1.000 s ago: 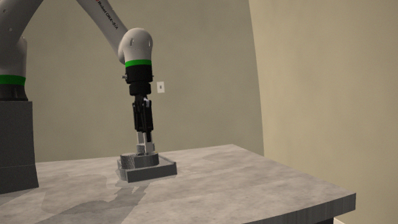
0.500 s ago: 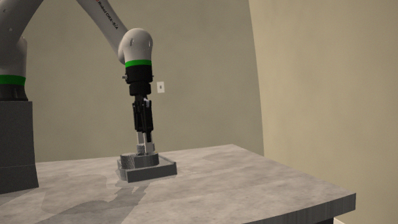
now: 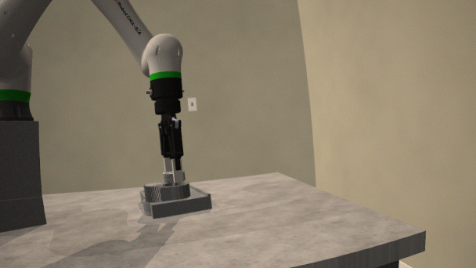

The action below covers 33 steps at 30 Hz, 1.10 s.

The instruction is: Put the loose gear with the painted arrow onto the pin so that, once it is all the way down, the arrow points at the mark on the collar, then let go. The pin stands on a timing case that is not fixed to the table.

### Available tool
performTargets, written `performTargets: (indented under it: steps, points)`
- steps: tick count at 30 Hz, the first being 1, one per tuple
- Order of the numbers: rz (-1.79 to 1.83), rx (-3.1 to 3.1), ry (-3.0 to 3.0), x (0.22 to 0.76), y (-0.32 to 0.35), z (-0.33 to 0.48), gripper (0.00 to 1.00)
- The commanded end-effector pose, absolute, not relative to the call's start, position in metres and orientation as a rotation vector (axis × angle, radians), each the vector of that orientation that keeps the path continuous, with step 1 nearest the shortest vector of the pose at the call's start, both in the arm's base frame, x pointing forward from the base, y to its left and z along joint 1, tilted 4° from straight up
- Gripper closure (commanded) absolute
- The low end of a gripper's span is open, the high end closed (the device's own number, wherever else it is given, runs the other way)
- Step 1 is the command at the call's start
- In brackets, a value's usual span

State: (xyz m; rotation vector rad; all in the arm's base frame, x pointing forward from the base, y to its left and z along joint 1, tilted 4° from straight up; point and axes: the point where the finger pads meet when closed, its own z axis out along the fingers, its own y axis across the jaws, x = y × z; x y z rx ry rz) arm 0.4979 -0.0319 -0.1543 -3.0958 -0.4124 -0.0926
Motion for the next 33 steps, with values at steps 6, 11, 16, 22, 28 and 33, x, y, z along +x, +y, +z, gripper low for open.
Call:
performTargets:
  steps: [6,11,16,22,28,33]
  points:
    - [-0.093,-3.096,-0.412,0.4980,-0.0319,-0.1542,1.00]
    - [-0.093,-3.096,-0.412,0.4980,-0.0319,-0.1542,1.00]
    - [-0.093,-3.096,-0.412,0.4980,-0.0319,-0.1542,1.00]
    - [-0.093,-3.096,-0.412,0.4980,-0.0319,-0.1542,0.00]
    - [-0.093,-3.096,-0.412,0.4980,-0.0319,-0.1542,0.00]
    - [-0.093,-3.096,-0.412,0.4980,-0.0319,-0.1542,0.00]
